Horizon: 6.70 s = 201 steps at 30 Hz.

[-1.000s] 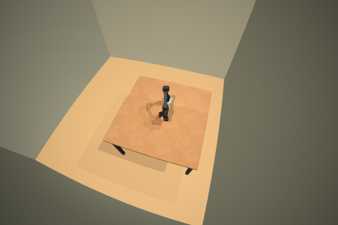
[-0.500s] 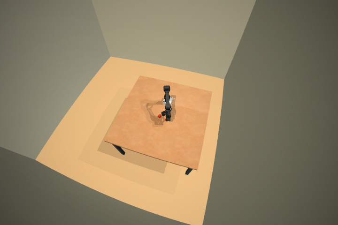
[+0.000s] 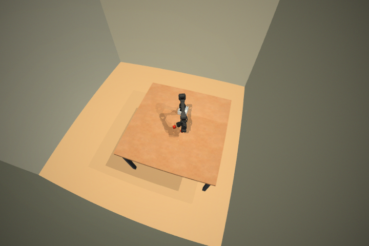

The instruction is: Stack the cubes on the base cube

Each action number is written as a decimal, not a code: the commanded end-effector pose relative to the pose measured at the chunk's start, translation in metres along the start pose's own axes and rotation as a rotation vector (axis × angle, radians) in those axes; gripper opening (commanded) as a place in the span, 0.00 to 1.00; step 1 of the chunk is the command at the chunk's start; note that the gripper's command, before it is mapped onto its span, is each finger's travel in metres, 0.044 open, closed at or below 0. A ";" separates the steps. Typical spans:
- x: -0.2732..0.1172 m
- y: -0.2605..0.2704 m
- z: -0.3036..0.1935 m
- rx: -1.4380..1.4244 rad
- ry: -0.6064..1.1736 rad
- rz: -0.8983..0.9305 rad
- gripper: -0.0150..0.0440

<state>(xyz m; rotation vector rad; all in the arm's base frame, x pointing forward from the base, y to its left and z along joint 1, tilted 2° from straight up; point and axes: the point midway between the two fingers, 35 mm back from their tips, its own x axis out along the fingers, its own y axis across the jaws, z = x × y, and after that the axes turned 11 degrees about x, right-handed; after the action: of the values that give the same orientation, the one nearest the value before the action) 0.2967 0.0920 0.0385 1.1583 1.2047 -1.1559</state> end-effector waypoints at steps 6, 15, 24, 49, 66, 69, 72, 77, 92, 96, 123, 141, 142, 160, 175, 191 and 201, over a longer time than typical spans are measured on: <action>0.022 -0.004 0.001 0.005 -0.002 -0.017 0.43; 0.022 -0.004 0.001 0.005 -0.002 -0.017 0.43; 0.023 -0.005 0.001 0.004 -0.002 -0.017 0.43; 0.024 -0.005 0.001 0.004 -0.002 -0.017 0.57; 0.005 -0.004 0.001 0.001 -0.004 -0.014 0.60; 0.001 -0.004 0.001 0.001 -0.004 -0.014 0.60; -0.003 -0.003 0.001 0.001 -0.004 -0.014 0.60; -0.008 -0.003 0.001 0.001 -0.004 -0.014 0.60; -0.031 -0.014 0.079 -0.224 -0.006 -0.018 0.70; -0.041 -0.025 0.109 -0.318 -0.007 -0.020 0.70; 0.020 -0.038 0.134 -0.399 -0.008 -0.022 0.70; 0.045 -0.038 0.134 -0.399 -0.008 -0.022 0.70; 0.046 -0.038 0.134 -0.399 -0.008 -0.022 0.70; 0.060 -0.039 0.134 -0.399 -0.008 -0.022 0.43; 0.027 -0.033 0.134 -0.399 -0.008 -0.021 0.43; -0.023 -0.032 0.133 -0.399 -0.008 -0.021 0.43; -0.050 -0.035 0.132 -0.399 -0.008 -0.021 0.43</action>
<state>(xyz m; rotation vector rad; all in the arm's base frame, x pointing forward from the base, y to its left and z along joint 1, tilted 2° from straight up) 0.2696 -0.0408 0.0812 0.8355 1.3765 -0.8785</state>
